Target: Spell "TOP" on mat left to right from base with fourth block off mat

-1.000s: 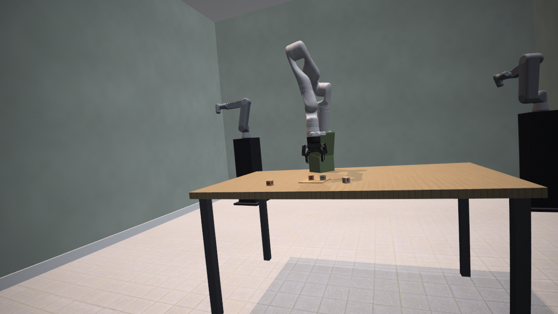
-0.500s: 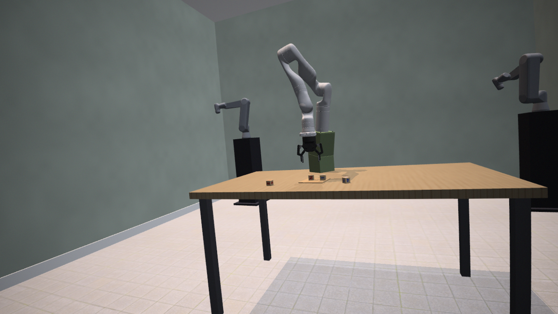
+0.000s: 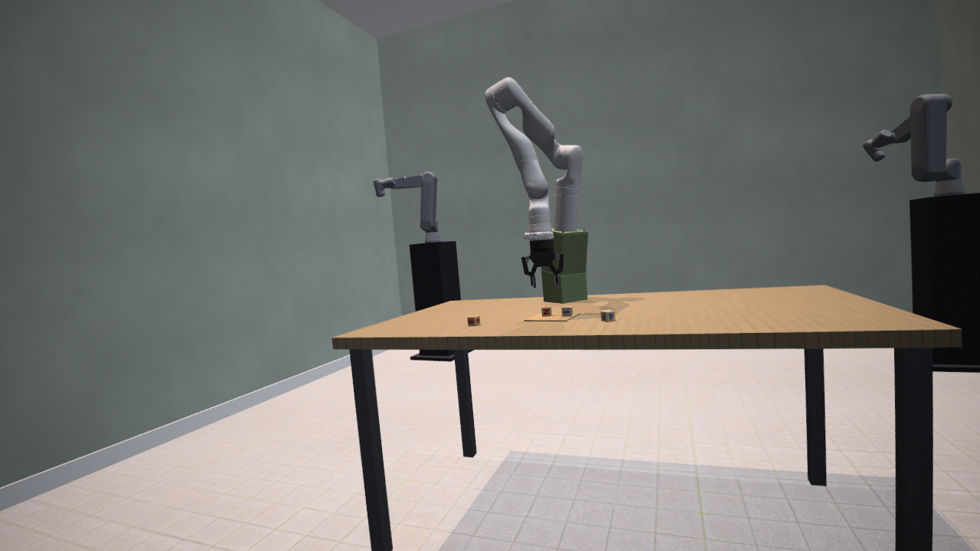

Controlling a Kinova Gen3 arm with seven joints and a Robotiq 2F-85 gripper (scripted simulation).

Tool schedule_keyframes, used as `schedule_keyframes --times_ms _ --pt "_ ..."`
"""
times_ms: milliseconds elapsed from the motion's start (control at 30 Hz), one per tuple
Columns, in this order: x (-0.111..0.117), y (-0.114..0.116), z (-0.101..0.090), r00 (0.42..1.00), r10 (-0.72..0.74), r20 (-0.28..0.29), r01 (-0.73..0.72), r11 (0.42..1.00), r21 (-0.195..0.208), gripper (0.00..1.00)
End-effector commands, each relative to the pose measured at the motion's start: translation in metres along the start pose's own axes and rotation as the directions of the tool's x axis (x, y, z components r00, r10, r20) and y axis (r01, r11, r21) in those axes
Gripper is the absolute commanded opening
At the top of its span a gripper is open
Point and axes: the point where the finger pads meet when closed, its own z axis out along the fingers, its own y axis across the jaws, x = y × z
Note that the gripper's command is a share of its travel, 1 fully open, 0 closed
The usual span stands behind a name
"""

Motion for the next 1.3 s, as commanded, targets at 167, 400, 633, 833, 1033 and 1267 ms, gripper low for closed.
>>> schedule_keyframes --times_ms 167,400,633,833,1033,1267 --pt "0.0005 0.0003 -0.0005 1.000 0.000 -0.001 0.000 1.000 -0.001 0.67" --pt "0.0005 0.0003 -0.0005 1.000 0.000 -0.001 0.000 1.000 -0.001 0.67" --pt "0.0005 0.0003 -0.0005 1.000 0.000 -0.001 0.000 1.000 -0.001 0.67" --pt "0.0005 0.0003 -0.0004 1.000 0.000 -0.001 0.000 1.000 -0.001 0.67" --pt "0.0005 0.0003 0.0003 1.000 0.000 -0.001 0.000 1.000 -0.001 0.67" --pt "0.0005 0.0003 0.0036 1.000 0.000 -0.001 0.000 1.000 -0.001 0.67"
